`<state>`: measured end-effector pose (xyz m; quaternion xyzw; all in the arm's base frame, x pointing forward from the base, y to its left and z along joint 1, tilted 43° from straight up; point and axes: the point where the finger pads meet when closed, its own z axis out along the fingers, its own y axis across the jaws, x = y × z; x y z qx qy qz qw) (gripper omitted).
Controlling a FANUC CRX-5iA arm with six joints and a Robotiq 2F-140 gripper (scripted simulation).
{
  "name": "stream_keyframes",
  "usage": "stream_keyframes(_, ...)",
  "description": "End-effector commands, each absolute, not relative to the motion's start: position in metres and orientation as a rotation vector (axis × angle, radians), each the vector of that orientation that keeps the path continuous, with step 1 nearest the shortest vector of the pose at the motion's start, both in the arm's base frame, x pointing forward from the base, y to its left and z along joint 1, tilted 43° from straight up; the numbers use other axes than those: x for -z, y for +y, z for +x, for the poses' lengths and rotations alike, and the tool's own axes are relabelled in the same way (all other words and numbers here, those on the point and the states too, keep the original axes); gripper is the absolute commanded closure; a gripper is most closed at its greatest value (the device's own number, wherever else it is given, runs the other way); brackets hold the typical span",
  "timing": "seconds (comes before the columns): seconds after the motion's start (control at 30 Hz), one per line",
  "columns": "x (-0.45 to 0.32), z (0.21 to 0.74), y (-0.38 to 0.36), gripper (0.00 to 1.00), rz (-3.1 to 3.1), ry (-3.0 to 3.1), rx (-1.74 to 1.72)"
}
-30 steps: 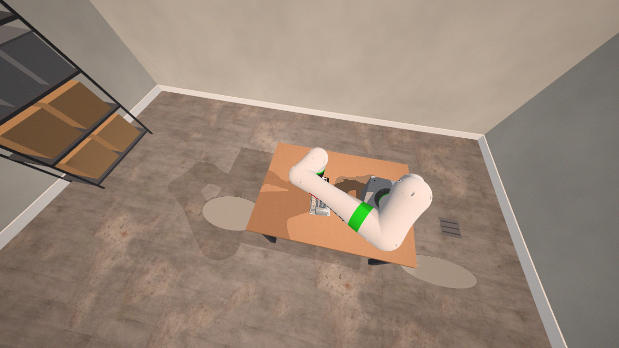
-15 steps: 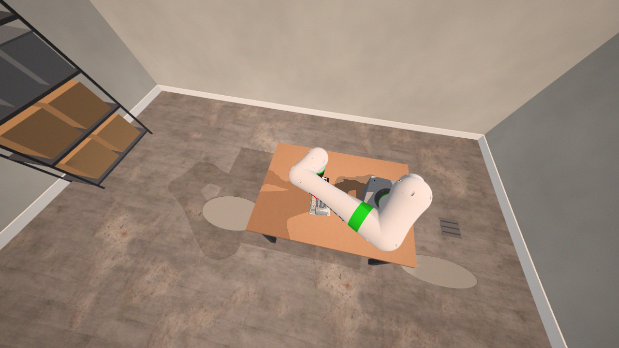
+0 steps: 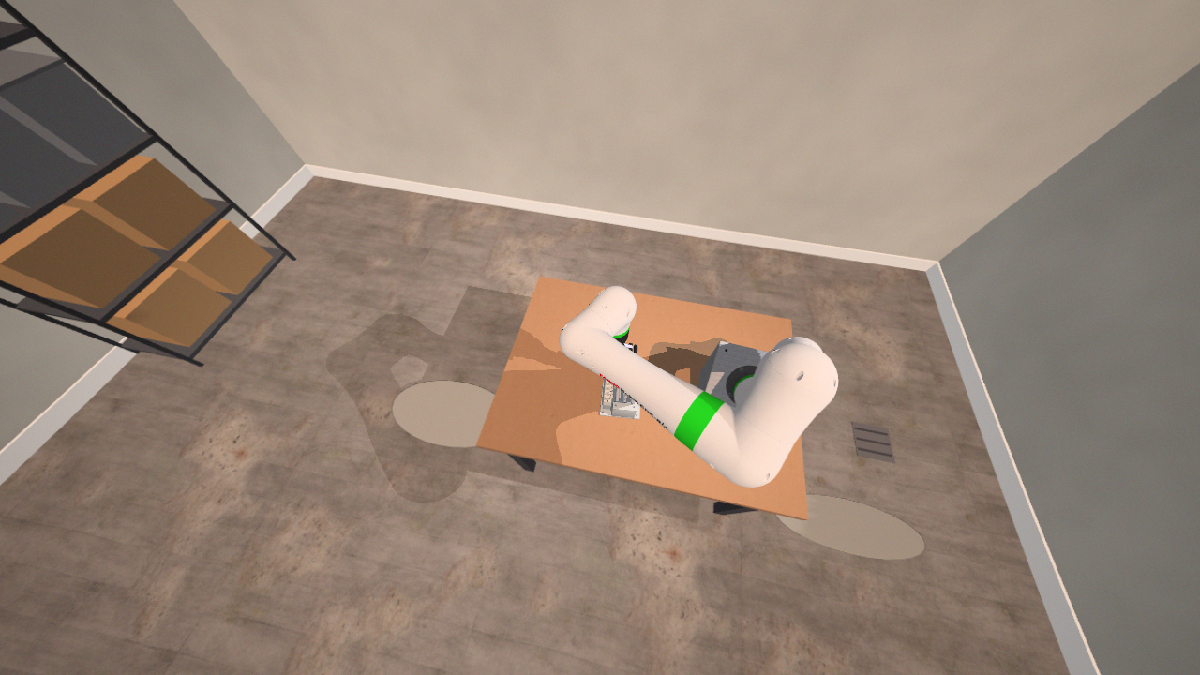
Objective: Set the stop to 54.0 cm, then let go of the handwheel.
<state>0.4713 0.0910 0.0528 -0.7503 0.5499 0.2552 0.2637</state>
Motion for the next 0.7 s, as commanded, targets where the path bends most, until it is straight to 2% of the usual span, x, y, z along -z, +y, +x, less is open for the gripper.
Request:
stream_keyframes(0.0,-0.053,0.471,0.091,0.67,-2.028,1.487,-0.689)
stream_keyframes(0.23,-0.046,0.467,0.082,0.67,-2.028,1.487,-0.689)
stream_keyframes(0.67,0.030,0.416,-0.006,0.67,-2.028,1.487,-0.689)
